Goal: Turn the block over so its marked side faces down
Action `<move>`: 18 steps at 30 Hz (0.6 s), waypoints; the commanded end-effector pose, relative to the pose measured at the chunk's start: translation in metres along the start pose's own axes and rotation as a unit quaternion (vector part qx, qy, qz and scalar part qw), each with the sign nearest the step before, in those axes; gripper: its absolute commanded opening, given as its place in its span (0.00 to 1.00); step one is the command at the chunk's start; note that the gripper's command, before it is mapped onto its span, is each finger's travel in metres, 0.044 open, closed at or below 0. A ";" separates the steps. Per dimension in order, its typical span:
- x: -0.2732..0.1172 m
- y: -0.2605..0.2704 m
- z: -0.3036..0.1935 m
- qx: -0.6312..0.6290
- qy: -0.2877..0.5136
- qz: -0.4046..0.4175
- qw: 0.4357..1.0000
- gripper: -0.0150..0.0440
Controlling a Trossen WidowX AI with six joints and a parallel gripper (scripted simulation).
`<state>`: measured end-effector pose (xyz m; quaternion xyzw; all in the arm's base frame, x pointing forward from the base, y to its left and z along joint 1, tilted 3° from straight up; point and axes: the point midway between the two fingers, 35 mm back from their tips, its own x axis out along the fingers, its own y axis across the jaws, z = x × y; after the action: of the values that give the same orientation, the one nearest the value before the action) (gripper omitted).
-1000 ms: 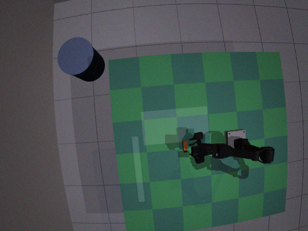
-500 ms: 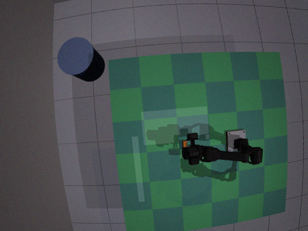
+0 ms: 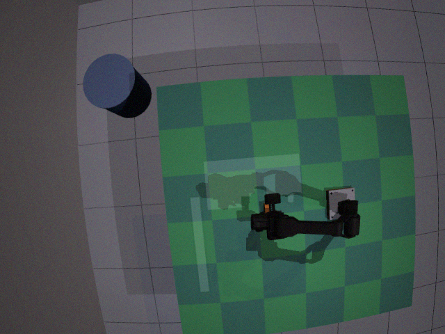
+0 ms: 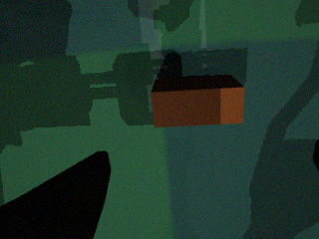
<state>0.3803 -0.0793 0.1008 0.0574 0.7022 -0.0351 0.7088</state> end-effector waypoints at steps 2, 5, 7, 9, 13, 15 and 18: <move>0.029 -0.001 0.000 -0.002 0.006 -0.002 1.000 1.00; 0.031 -0.001 0.000 -0.002 0.006 -0.002 1.000 1.00; 0.032 -0.001 0.000 -0.002 0.006 -0.002 1.000 1.00; 0.041 -0.001 0.000 -0.002 0.006 -0.002 1.000 1.00; 0.046 0.000 0.000 -0.002 0.006 -0.002 1.000 1.00; 0.048 0.000 0.000 -0.002 0.006 -0.002 1.000 1.00; 0.053 0.000 0.000 -0.002 0.006 -0.002 1.000 1.00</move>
<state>0.3809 -0.0777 0.0532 0.0561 0.7059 -0.0332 0.7053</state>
